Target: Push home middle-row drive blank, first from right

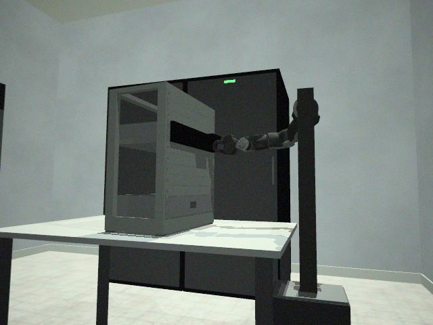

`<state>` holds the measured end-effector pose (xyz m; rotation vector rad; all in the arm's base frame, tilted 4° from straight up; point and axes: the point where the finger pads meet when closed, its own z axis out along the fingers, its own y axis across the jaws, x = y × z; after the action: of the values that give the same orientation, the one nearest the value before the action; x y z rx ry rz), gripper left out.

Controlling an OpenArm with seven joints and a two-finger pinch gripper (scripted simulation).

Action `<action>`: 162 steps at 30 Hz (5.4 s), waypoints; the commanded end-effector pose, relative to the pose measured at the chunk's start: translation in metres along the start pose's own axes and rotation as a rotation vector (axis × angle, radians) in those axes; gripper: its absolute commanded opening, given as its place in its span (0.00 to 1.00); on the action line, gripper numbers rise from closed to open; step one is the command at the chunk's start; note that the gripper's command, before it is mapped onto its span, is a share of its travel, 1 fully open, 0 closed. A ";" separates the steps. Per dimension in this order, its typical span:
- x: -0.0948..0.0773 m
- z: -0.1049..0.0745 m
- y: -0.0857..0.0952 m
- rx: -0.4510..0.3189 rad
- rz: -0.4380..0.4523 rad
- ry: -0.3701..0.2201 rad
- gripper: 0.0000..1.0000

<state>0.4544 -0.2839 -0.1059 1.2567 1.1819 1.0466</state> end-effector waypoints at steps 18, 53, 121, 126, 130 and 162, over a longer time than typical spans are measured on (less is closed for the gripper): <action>0.004 0.004 0.006 -0.010 -0.001 0.014 0.00; 0.006 0.010 0.009 -0.011 -0.001 0.014 0.00; 0.007 0.017 0.009 -0.007 0.000 0.013 0.00; 0.007 0.017 0.009 -0.007 0.000 0.013 0.00; 0.007 0.017 0.009 -0.007 0.000 0.013 0.00; 0.007 -0.040 0.012 -0.014 -0.002 0.014 0.00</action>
<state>0.4172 -0.2670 -0.0963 1.2378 1.2114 1.0662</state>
